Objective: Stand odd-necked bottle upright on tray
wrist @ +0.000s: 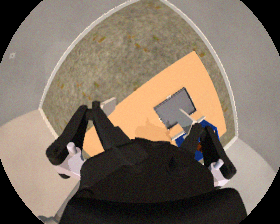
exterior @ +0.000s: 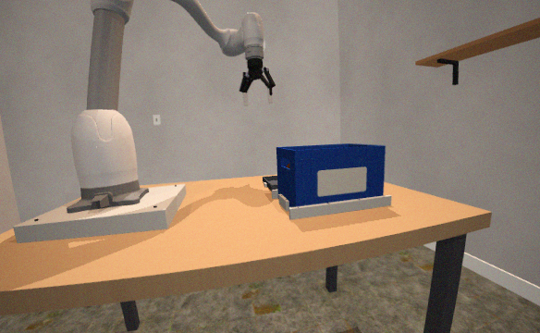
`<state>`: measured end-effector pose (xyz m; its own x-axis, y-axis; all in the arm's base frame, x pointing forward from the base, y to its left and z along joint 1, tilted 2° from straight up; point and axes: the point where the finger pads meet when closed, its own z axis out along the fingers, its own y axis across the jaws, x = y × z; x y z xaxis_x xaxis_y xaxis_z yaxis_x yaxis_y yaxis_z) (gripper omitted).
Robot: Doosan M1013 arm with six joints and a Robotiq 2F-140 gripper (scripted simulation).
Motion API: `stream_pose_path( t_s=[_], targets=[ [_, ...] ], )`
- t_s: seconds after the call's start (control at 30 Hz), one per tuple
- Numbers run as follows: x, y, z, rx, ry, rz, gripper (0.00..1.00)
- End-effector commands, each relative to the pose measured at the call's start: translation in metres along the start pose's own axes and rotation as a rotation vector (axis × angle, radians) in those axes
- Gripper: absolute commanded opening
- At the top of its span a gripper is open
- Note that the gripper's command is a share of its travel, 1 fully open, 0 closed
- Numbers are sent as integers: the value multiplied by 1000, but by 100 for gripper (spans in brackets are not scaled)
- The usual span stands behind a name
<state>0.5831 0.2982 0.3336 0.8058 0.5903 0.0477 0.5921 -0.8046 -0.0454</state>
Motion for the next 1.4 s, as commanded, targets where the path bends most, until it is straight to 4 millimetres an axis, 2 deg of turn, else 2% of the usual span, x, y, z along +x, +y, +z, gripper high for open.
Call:
stream_pose_path(
  t_s=[0.0, 0.57, 0.63, 0.7, 0.77, 1.03, 1.1, 1.13, 1.2, 1.37],
  targets=[
    [0, 0, 0, 0, 0, 0, 100],
    [0, 0, 0, 0, 0, 1, 100],
    [-1, 6, 1, -1, 0, 18, 100],
    [-3, 26, 5, -3, -2, 74, 100],
    [-9, 56, 11, -6, -4, 160, 100],
    [-32, 141, 29, -14, -10, 411, 100],
    [-32, 141, 29, -14, -10, 411, 100],
    [-43, 172, 35, -17, -12, 501, 100],
    [-48, 182, 37, -18, -12, 533, 100],
    [-72, 233, 48, -23, -16, 691, 100]
  ],
)
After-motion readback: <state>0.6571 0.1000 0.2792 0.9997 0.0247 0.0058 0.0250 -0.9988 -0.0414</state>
